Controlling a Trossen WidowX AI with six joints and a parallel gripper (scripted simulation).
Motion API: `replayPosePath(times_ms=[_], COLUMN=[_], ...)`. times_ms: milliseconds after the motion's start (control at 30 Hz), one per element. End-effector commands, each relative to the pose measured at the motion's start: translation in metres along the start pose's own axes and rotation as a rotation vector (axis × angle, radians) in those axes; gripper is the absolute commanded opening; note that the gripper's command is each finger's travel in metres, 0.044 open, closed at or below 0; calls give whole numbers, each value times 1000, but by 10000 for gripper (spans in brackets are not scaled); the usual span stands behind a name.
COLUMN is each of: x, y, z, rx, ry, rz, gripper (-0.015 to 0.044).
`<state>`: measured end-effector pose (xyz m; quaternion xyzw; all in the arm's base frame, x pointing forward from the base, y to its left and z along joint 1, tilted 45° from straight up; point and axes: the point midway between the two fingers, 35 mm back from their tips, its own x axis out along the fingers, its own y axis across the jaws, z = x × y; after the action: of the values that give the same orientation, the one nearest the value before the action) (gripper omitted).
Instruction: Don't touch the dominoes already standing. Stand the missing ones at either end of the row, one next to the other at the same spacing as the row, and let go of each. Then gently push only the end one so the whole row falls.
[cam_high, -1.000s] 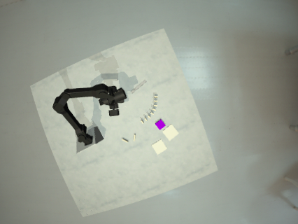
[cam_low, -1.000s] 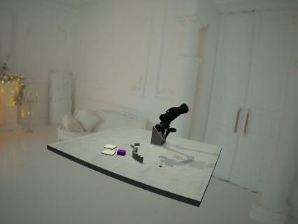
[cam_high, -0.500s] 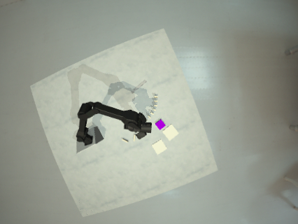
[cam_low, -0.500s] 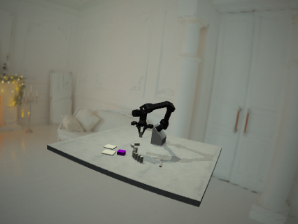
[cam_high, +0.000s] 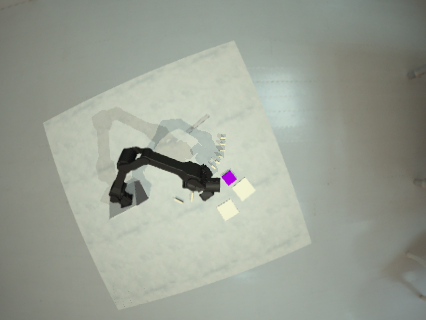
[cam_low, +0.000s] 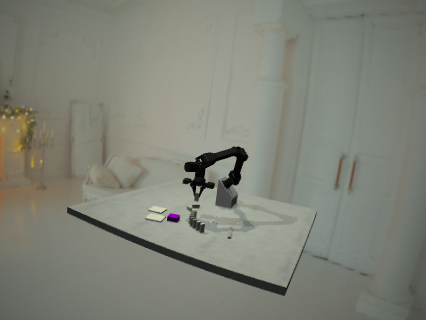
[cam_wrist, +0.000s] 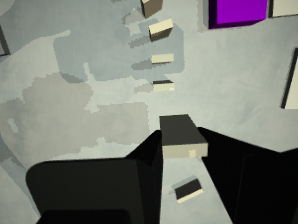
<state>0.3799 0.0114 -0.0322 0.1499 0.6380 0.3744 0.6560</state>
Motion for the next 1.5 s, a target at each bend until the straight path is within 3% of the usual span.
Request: replayPosePath(times_ms=[0, 367, 767, 1200, 1333, 1467], x=[28, 98, 99, 99, 87, 16], y=[-1, 5, 5, 5, 4, -1], z=[-2, -8, -9, -9, -7, -2], rx=[12, 11, 11, 11, 11, 6], ry=[12, 12, 12, 12, 12, 11], rz=[11, 21, 21, 21, 18, 9], gripper=[107, 107, 107, 440, 440, 440])
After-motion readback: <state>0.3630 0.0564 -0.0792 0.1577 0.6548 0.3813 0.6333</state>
